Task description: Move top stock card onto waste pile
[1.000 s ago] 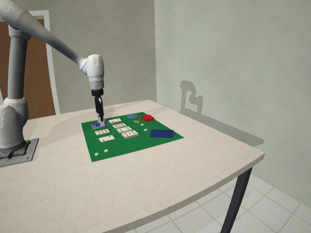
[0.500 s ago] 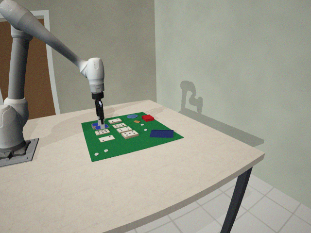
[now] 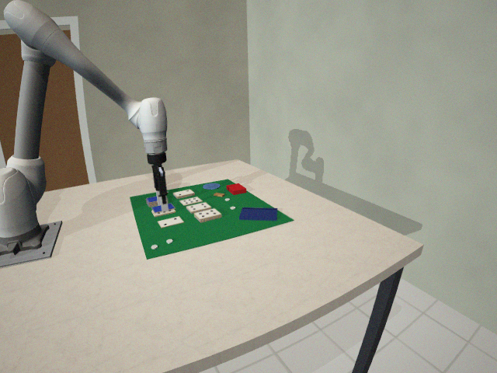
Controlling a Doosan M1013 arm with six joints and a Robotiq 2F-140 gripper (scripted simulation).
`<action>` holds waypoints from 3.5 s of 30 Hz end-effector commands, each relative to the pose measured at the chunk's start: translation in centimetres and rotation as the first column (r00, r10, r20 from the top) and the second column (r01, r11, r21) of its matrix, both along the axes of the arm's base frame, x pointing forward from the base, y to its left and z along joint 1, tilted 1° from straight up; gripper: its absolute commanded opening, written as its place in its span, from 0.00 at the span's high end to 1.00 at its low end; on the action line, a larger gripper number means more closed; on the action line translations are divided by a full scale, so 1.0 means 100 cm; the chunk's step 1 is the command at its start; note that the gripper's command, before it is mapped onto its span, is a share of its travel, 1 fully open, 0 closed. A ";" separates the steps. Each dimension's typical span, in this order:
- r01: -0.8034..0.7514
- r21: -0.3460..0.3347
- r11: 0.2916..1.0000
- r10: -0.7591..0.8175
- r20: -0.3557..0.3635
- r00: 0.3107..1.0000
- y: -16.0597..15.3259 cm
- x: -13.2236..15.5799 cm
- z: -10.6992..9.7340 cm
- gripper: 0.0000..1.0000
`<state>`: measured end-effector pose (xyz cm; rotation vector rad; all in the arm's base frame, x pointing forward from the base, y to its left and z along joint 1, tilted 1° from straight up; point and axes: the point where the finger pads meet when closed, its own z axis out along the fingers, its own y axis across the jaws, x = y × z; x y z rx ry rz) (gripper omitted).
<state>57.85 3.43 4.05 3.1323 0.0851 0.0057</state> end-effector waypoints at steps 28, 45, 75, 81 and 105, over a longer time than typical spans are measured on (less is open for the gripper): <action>0.000 0.000 1.000 0.000 0.000 1.000 0.000 0.000 -0.008 0.57; 0.000 0.000 1.000 0.000 0.000 1.000 0.000 0.000 -0.010 0.50; 0.000 0.000 1.000 0.000 0.000 1.000 0.000 0.000 -0.010 0.50; 0.000 0.000 1.000 0.000 0.000 1.000 0.000 0.000 -0.010 0.50; 0.000 0.000 1.000 0.000 0.000 1.000 0.000 0.000 0.057 0.50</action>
